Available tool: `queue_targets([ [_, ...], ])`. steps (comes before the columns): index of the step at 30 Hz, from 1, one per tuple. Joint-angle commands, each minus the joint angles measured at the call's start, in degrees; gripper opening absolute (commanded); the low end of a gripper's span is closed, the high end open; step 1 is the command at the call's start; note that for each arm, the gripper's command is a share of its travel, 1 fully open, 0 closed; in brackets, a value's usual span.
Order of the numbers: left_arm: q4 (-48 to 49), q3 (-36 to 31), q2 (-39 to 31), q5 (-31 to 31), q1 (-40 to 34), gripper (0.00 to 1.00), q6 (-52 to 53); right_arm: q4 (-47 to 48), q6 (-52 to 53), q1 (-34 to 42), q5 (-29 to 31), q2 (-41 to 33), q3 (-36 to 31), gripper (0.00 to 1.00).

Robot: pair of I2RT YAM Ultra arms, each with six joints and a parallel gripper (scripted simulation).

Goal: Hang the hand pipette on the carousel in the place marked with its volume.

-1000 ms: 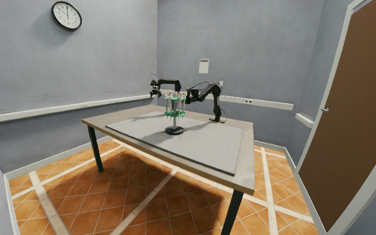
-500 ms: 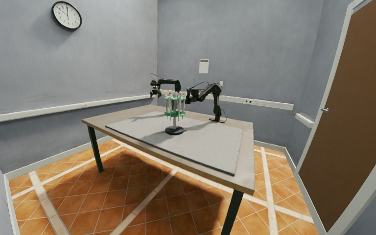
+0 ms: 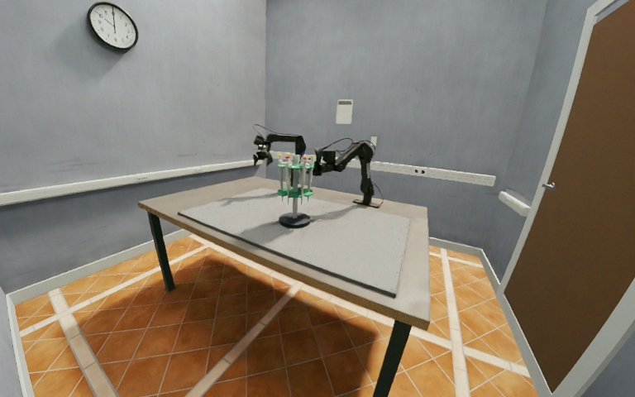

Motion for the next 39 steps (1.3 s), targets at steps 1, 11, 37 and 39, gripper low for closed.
queue_targets([
  [1, 0.33, 1.99, -2.03, -0.13, -0.44, 0.12, 0.15, 0.81, -0.39, -0.70, -1.21, 0.22, 0.62, 1.00],
  [11, -0.18, 2.76, 0.68, -11.70, -4.19, 0.12, 0.08, 0.81, -0.39, -0.70, -1.21, 0.22, 0.62, 1.00],
  [37, -0.30, 4.37, 1.02, -18.27, -5.05, 0.12, 0.16, 0.81, -0.39, -0.70, -1.21, 0.22, 0.62, 1.00],
  [39, -0.30, 4.37, 1.02, -18.27, -5.05, 0.12, 0.16, 0.81, -0.39, -0.70, -1.21, 0.22, 0.62, 1.00],
])
